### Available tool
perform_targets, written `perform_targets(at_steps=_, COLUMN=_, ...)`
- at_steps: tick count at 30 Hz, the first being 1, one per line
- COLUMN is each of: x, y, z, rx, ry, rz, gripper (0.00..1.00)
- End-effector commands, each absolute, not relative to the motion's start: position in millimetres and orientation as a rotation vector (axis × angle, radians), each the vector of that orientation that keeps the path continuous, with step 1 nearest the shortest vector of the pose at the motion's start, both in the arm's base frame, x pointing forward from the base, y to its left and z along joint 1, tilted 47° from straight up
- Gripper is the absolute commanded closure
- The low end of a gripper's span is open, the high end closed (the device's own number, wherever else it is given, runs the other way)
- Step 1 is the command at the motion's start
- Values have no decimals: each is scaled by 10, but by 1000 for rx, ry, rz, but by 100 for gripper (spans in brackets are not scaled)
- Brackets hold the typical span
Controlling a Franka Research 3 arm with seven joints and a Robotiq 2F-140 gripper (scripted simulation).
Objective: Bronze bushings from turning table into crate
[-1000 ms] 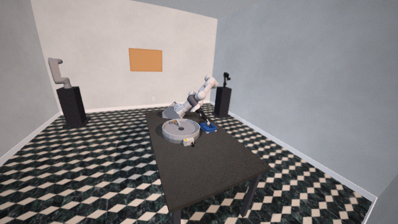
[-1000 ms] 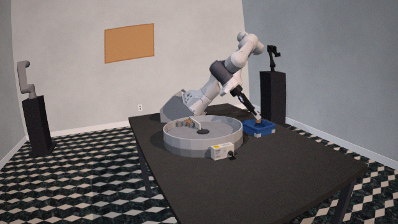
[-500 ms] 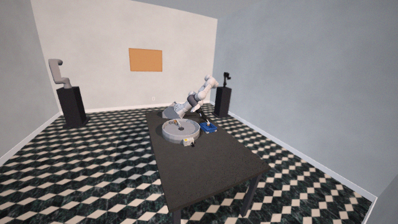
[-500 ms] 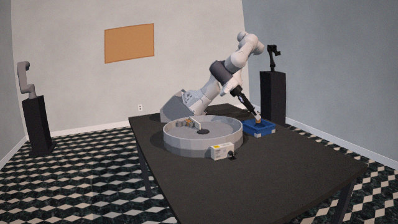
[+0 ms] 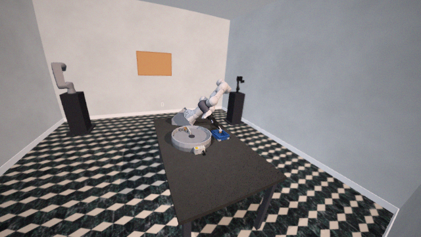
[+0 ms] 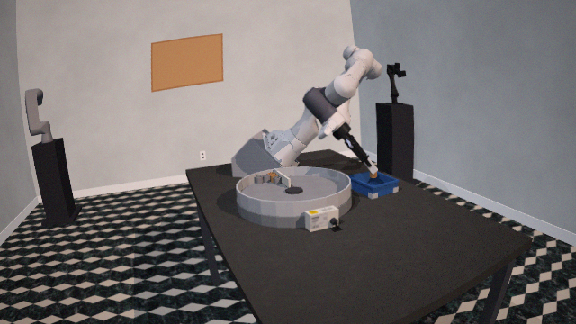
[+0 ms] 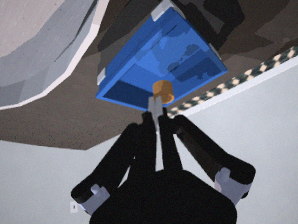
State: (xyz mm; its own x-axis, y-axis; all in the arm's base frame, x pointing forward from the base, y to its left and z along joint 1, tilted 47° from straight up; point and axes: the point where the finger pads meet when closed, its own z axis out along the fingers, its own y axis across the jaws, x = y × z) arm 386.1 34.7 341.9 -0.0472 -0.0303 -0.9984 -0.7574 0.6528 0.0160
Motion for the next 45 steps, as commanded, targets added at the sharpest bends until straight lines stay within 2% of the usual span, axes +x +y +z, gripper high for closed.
perform_targets(at_steps=1, x=3865, y=348, z=3412, rx=-684, ry=1519, rz=667, gripper=100)
perform_targets(at_steps=45, x=4056, y=569, z=3139, rx=-684, ry=1519, rz=667, gripper=100)
